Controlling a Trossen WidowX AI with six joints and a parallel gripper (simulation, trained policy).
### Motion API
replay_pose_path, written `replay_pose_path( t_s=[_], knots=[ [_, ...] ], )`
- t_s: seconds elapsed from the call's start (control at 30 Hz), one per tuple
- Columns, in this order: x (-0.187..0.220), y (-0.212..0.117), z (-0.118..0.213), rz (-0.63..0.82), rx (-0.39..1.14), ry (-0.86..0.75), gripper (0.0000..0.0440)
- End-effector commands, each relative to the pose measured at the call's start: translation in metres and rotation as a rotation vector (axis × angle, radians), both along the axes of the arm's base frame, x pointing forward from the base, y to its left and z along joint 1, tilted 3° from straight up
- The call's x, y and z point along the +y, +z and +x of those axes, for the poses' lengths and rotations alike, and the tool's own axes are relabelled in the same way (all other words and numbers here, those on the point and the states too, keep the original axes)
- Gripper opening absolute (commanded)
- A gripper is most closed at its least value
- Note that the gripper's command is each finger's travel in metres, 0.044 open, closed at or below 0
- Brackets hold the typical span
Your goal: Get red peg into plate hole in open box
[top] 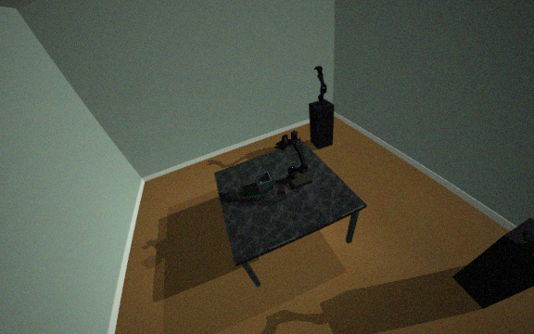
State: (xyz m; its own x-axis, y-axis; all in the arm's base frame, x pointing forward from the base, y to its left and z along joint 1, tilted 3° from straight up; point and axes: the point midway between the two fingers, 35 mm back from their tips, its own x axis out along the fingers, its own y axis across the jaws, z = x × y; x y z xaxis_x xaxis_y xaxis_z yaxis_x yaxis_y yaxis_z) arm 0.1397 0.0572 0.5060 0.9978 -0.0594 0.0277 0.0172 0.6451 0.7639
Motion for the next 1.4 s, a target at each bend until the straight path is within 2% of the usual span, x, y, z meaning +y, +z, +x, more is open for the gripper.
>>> replay_pose_path(
  t_s=[0.0, 0.03, 0.6, 0.97, 1.37],
  knots=[
    [-0.001, -0.001, 0.0, 0.014, 0.003, 0.007, 0.0424],
    [-0.001, -0.001, 0.0, 0.032, 0.006, 0.018, 0.044],
    [-0.037, -0.024, 0.014, 0.544, 0.147, 0.243, 0.044],
    [-0.043, -0.061, 0.045, 0.818, 0.369, 0.323, 0.0439],
    [-0.024, -0.113, 0.074, 1.018, 0.661, 0.319, 0.0436]
  ],
)
